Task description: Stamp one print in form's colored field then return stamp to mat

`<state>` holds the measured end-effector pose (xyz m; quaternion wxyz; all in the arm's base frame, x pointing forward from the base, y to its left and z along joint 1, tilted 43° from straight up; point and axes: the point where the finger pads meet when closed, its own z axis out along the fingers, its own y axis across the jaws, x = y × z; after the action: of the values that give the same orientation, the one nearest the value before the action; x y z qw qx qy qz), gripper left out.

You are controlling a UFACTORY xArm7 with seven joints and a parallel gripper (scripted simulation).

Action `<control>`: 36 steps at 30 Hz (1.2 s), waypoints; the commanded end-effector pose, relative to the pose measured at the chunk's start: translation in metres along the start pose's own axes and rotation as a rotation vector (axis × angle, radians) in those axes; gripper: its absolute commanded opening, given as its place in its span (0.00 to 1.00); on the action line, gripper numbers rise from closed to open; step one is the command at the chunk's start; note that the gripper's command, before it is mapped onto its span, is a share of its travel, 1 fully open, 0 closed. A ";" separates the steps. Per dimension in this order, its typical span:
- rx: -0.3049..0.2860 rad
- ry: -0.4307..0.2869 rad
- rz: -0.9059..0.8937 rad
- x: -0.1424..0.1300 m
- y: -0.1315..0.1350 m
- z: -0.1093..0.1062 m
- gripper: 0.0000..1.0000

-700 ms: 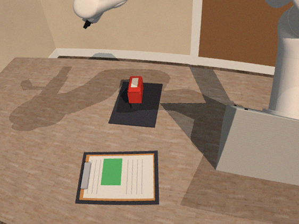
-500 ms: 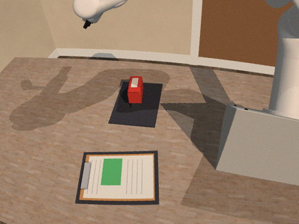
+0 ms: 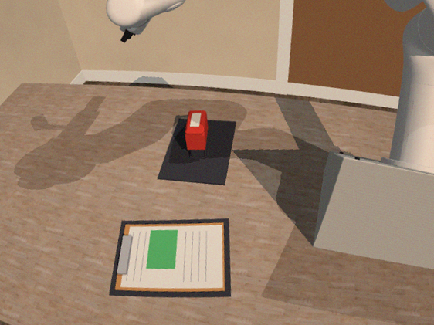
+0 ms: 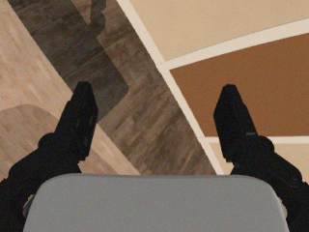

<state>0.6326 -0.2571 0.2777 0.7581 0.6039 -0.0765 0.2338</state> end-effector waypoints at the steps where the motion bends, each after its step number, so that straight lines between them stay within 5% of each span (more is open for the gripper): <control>1: 0.067 -0.059 0.059 -0.020 -0.013 -0.001 1.00; 4: 0.206 -0.222 0.203 -0.071 -0.043 -0.011 1.00; 11: 0.350 -0.491 0.429 -0.133 -0.074 -0.044 1.00; 13: 0.350 -0.491 0.429 -0.133 -0.074 -0.044 1.00; 15: 0.394 -0.671 0.568 -0.169 -0.087 -0.075 1.00; 25: 0.402 -1.091 0.887 -0.217 -0.097 -0.143 1.00; 36: 0.397 -1.118 0.907 -0.219 -0.097 -0.148 1.00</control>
<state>0.4568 -0.1915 0.0659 0.3145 0.6667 -0.6485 0.1895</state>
